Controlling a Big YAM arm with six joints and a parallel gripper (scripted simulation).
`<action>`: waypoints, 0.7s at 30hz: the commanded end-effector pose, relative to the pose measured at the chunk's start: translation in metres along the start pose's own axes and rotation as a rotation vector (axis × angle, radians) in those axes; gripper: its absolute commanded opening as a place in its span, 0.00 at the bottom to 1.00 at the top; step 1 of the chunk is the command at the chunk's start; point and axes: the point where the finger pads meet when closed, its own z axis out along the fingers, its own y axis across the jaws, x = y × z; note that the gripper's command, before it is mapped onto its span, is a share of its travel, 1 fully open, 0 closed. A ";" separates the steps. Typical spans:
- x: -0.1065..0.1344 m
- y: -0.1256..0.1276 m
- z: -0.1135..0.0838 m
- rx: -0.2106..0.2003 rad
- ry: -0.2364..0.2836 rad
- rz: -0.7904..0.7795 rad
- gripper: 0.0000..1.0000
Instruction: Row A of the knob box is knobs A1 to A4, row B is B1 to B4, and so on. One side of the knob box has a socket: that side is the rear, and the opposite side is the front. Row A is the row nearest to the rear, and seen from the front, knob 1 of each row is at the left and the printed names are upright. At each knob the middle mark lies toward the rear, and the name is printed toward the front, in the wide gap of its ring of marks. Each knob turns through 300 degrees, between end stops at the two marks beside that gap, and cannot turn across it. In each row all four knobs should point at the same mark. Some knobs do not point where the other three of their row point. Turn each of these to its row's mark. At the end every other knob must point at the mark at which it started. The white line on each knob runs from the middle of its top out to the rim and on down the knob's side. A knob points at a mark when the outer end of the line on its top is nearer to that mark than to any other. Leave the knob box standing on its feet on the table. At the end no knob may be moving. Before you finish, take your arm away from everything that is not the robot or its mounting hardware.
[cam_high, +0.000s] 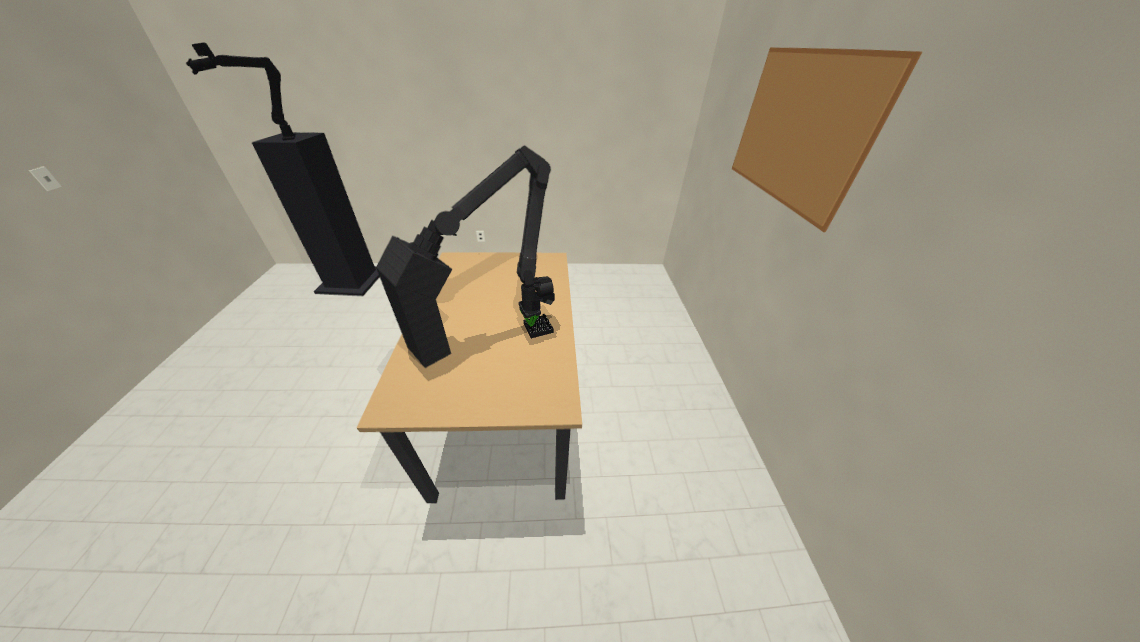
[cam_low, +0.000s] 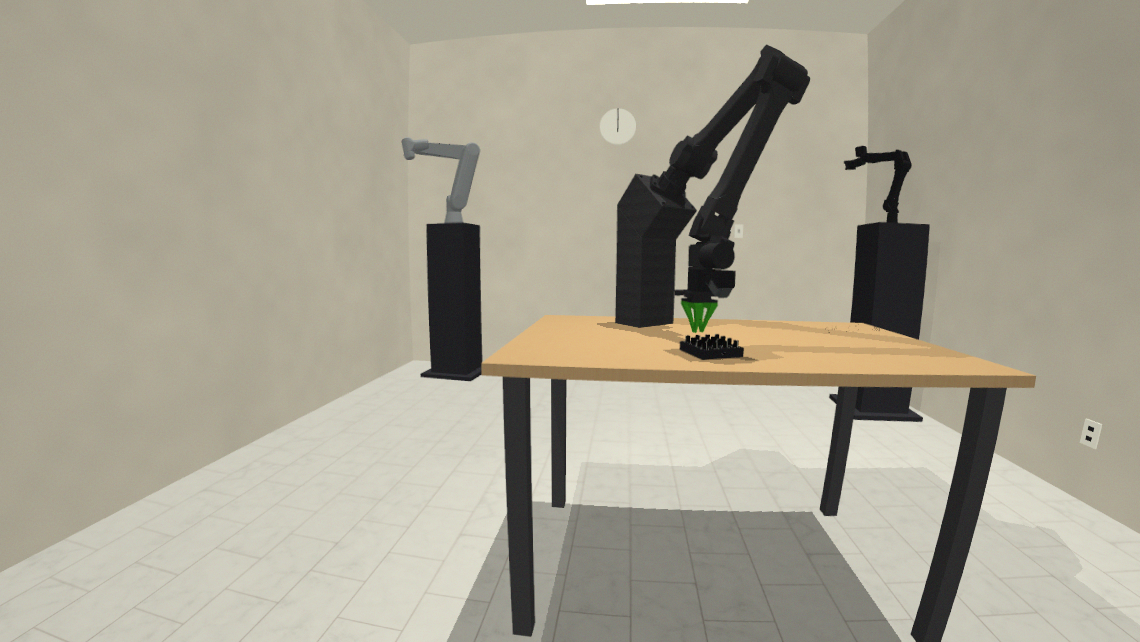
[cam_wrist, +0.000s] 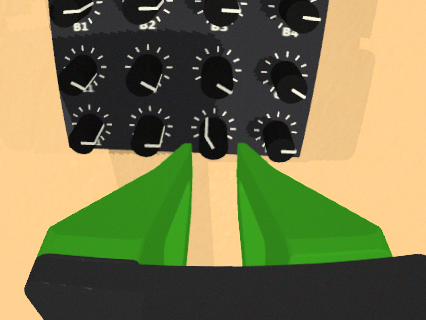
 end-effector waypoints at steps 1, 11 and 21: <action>0.018 0.006 0.002 -0.006 0.024 0.011 0.18; 0.022 0.007 0.001 -0.006 0.024 0.011 0.18; 0.021 0.007 0.002 -0.006 0.023 0.010 0.18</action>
